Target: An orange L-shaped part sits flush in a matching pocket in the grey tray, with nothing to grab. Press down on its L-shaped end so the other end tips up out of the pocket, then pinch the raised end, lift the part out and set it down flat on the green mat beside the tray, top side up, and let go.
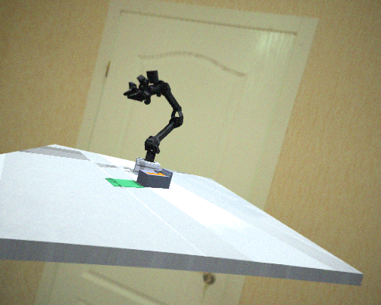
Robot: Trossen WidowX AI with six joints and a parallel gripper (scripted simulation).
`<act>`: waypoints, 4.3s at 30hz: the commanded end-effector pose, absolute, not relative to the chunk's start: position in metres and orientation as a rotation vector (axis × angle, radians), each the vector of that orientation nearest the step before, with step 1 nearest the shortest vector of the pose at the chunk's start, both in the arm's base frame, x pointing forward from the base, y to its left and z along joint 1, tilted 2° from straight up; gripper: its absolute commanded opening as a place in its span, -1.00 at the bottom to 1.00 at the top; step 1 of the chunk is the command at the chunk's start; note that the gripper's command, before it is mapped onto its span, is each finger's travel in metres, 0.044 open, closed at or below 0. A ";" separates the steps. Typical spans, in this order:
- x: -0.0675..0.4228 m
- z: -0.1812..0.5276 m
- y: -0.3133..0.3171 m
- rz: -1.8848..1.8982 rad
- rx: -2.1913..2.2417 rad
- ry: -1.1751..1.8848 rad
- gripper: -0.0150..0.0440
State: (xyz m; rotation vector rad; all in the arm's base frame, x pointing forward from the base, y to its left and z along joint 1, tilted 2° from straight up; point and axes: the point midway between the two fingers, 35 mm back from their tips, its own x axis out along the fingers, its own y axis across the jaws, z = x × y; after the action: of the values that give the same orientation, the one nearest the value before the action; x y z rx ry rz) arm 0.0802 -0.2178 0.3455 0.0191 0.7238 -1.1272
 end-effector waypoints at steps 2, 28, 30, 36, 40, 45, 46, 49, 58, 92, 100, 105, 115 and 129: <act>0.145 0.301 -0.204 -0.845 0.069 0.820 0.12; 0.229 0.092 0.045 0.220 -0.180 1.558 0.12; 0.230 0.089 0.045 0.220 -0.180 1.557 0.12; 0.232 0.036 0.047 0.220 -0.180 1.558 0.12; 0.229 0.017 0.047 0.220 -0.180 1.558 0.12; 0.229 0.016 0.047 0.220 -0.180 1.558 0.12; 0.229 0.016 0.047 0.220 -0.180 1.558 0.12; 0.230 0.012 0.047 0.220 -0.180 1.558 0.12; 0.230 -0.003 0.047 0.220 -0.180 1.558 0.12; 0.226 -0.005 0.059 0.221 -0.179 1.558 0.12; 0.232 0.072 0.048 0.220 -0.180 1.557 0.12; 0.229 0.092 0.045 0.220 -0.180 1.558 0.12; 0.232 0.090 0.047 0.221 -0.174 1.543 0.12; 0.232 0.090 0.047 0.221 -0.174 1.543 0.12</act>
State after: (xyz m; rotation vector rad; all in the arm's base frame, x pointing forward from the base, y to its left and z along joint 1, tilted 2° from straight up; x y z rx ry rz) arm 0.2315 0.0464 0.0897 -0.1745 1.5465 0.2212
